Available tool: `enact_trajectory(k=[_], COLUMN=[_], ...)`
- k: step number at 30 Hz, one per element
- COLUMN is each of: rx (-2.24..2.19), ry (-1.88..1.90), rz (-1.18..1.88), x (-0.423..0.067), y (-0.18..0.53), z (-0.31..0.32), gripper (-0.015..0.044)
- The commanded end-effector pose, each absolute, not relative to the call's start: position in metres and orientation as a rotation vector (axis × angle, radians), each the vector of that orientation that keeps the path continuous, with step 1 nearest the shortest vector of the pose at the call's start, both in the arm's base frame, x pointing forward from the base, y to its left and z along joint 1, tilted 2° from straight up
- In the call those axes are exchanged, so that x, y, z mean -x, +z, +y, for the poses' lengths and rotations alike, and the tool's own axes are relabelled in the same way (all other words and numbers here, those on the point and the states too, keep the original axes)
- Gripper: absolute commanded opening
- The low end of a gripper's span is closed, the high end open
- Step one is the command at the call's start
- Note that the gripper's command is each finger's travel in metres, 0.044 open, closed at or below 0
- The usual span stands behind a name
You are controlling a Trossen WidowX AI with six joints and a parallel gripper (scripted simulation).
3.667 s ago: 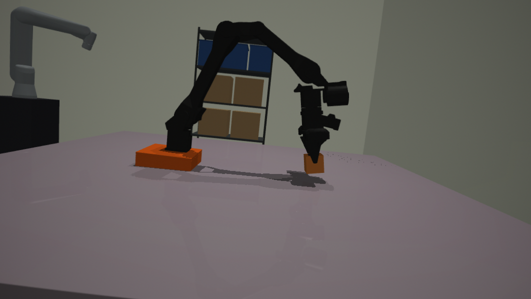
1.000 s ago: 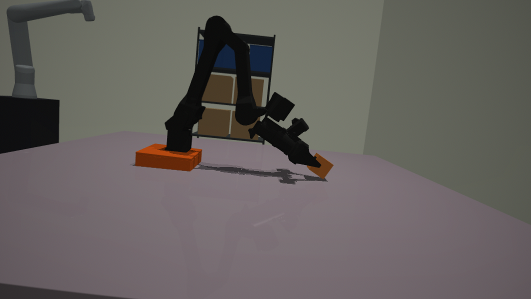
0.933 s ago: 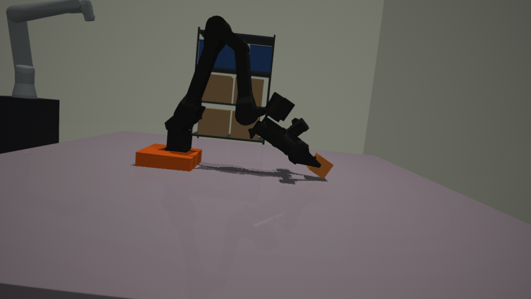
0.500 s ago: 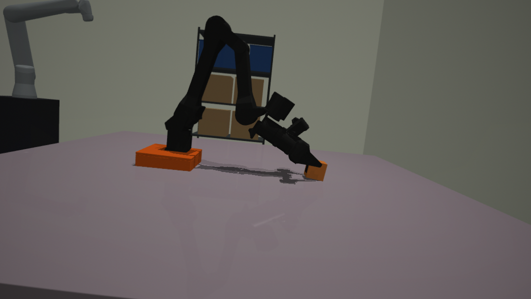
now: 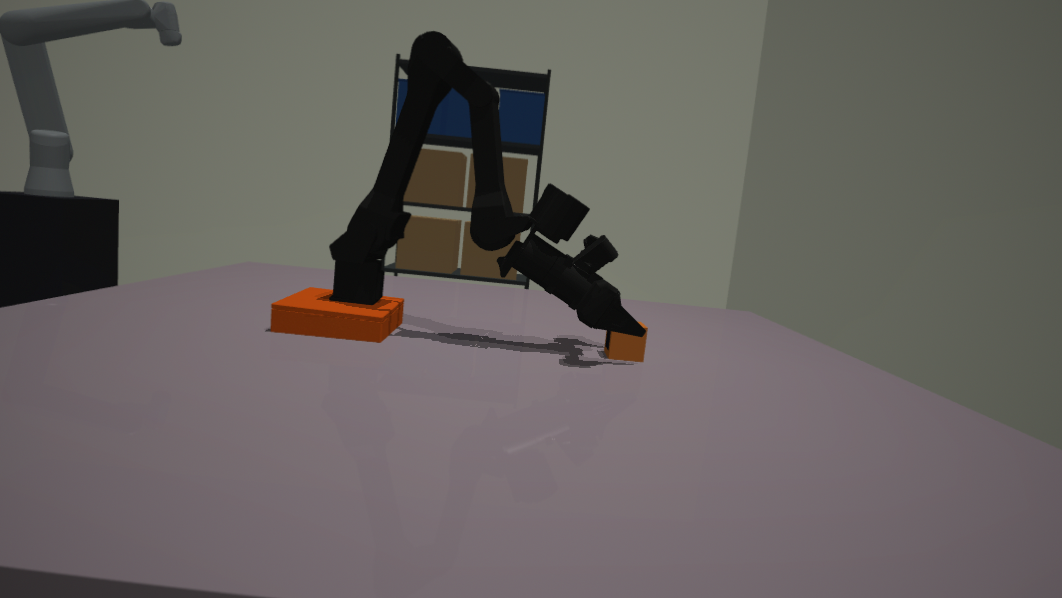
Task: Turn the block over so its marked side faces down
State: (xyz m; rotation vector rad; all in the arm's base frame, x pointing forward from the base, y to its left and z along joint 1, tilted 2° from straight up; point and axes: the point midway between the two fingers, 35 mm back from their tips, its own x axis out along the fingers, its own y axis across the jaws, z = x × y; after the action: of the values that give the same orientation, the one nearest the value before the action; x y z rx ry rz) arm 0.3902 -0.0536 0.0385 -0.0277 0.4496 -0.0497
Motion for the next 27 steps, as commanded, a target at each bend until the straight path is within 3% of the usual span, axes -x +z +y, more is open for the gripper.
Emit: enact_trajectory(k=[1,21,27], rx=[0.02,0.019,0.009], ry=[-0.048,-0.048,-0.053], rz=[0.45,0.456,0.663], x=[-0.39,-0.391,-0.402], y=[0.038,0.038,0.051], z=[-0.053,-0.053,-0.055], gripper=[0.044,0.044,0.044])
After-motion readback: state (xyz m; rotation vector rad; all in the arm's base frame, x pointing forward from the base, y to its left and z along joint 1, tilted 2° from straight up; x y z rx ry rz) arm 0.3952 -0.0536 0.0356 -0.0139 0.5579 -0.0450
